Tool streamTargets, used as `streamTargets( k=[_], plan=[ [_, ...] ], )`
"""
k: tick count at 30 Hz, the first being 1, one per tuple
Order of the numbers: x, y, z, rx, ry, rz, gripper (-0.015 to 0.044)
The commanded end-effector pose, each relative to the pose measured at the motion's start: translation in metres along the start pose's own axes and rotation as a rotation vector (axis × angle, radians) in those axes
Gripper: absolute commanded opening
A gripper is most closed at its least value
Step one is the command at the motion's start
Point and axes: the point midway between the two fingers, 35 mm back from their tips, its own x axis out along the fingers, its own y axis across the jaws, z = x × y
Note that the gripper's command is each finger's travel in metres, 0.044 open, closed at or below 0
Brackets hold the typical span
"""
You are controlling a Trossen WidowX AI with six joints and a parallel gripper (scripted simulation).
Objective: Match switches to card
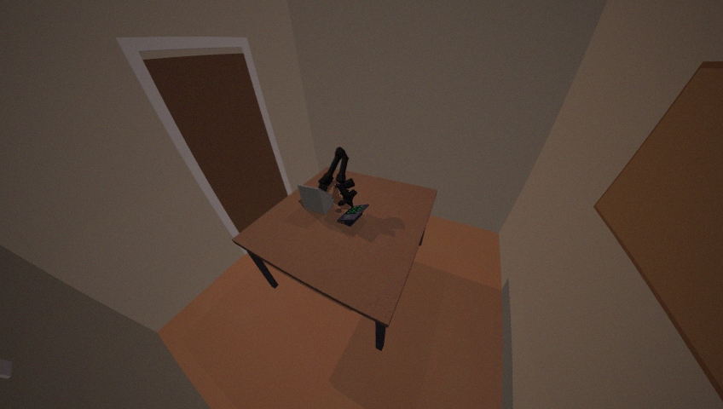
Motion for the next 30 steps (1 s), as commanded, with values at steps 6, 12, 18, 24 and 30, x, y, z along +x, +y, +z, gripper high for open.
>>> streamTargets(
  k=[6, 12, 18, 24, 30],
  plan=[
    [0.001, -0.001, 0.001, 0.004, -0.004, -0.005, 0.0],
    [0.002, -0.001, 0.001, 0.004, -0.004, -0.005, 0.0],
    [-0.019, -0.003, 0.004, -0.002, 0.01, -0.012, 0.0],
    [-0.063, -0.001, 0.004, 0.003, 0.022, -0.008, 0.0],
    [-0.063, -0.014, 0.006, 0.002, 0.023, -0.013, 0.0]
  ],
)
